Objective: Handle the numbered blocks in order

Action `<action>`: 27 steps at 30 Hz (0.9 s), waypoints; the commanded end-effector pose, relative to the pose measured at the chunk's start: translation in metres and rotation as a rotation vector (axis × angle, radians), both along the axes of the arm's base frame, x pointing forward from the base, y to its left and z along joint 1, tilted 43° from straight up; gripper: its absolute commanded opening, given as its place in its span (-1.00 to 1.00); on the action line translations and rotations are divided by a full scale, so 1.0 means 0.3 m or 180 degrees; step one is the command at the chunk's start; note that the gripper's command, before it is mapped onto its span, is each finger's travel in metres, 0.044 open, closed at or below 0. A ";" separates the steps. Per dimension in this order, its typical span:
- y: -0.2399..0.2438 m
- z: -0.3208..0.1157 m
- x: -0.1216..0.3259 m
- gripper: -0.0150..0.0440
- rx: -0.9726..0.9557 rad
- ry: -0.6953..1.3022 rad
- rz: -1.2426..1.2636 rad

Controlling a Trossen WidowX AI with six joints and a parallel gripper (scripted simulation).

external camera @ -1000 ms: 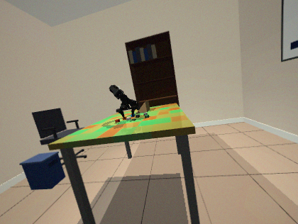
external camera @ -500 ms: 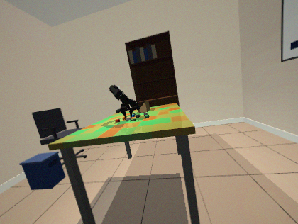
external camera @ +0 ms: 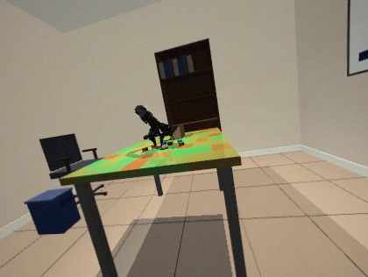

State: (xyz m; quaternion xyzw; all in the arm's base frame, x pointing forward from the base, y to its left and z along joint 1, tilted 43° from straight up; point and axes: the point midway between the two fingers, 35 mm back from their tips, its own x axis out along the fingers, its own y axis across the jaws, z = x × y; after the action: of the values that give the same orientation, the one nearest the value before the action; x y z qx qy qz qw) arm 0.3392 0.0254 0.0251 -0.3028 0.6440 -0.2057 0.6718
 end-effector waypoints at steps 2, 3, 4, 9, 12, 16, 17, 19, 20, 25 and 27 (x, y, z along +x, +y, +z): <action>-0.002 0.000 0.000 -0.08 -0.0014 0.0010 0.0014; -0.002 0.000 0.000 -0.08 -0.0014 0.0010 0.0014; -0.002 0.000 0.000 -0.08 -0.0014 0.0010 0.0014; -0.002 0.000 0.000 -0.08 -0.0014 0.0010 0.0014; -0.002 0.000 0.000 -0.08 -0.0014 0.0010 0.0014; -0.002 0.000 0.000 -0.08 -0.0014 0.0010 0.0014; -0.002 0.000 0.000 -0.08 -0.0014 0.0010 0.0014; -0.002 0.000 0.000 -0.08 -0.0014 0.0010 0.0014; -0.002 0.000 0.000 -0.08 -0.0014 0.0010 0.0014; -0.002 0.000 0.000 0.27 -0.0014 0.0010 0.0014; -0.002 0.000 0.000 0.45 -0.0014 0.0010 0.0014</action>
State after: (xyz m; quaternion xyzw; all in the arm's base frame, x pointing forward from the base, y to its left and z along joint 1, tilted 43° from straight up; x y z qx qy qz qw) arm 0.3392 0.0254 0.0251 -0.3028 0.6440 -0.2057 0.6718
